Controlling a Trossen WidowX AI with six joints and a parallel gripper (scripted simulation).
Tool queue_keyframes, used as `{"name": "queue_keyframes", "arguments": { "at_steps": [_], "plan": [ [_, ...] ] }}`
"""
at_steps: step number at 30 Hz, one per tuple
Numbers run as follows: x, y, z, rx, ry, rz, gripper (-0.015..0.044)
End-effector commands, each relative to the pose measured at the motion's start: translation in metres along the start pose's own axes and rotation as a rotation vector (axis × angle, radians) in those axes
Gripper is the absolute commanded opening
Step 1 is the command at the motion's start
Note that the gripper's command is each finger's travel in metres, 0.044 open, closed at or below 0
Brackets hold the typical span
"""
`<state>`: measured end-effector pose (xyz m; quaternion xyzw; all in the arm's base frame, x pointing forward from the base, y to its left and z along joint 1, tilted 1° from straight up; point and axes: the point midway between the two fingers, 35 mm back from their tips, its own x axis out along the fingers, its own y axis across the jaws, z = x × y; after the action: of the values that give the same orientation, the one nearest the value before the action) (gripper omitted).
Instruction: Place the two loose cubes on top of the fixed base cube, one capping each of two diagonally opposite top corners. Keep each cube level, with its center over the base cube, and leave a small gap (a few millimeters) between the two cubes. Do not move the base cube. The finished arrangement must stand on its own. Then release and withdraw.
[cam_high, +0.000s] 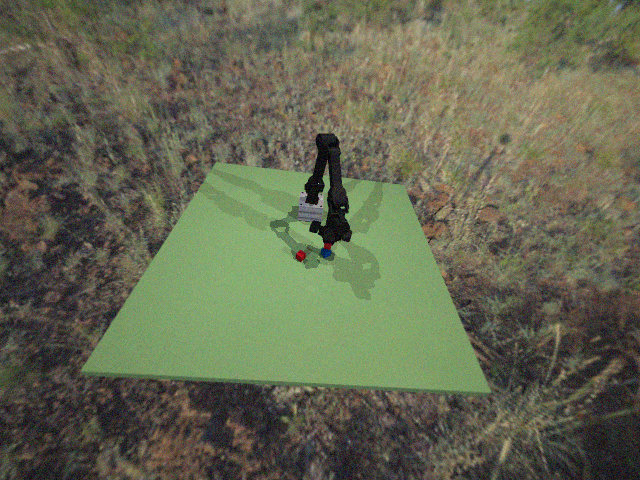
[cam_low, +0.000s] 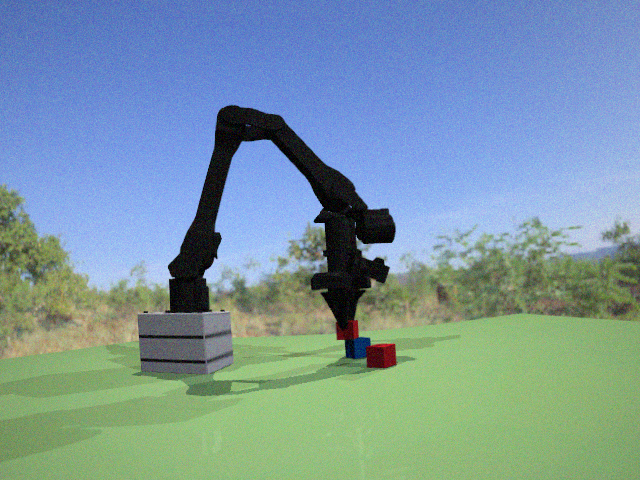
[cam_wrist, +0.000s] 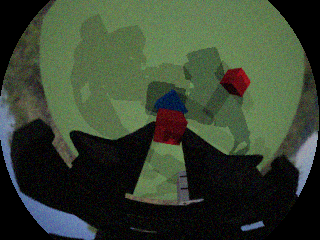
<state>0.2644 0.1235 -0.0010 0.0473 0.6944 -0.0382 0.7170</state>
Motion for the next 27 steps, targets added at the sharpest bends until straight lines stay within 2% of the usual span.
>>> {"name": "queue_keyframes", "arguments": {
  "at_steps": [1, 26, 27],
  "plan": [
    [0.001, 0.0, 0.0, 0.002, -0.001, -0.003, 0.0205],
    [-0.03, 0.0, 0.0, 0.0, 0.0, 0.0, 0.0205],
    [-0.028, -0.001, 0.0, -0.007, 0.001, -0.001, 0.0231]
  ]
}}
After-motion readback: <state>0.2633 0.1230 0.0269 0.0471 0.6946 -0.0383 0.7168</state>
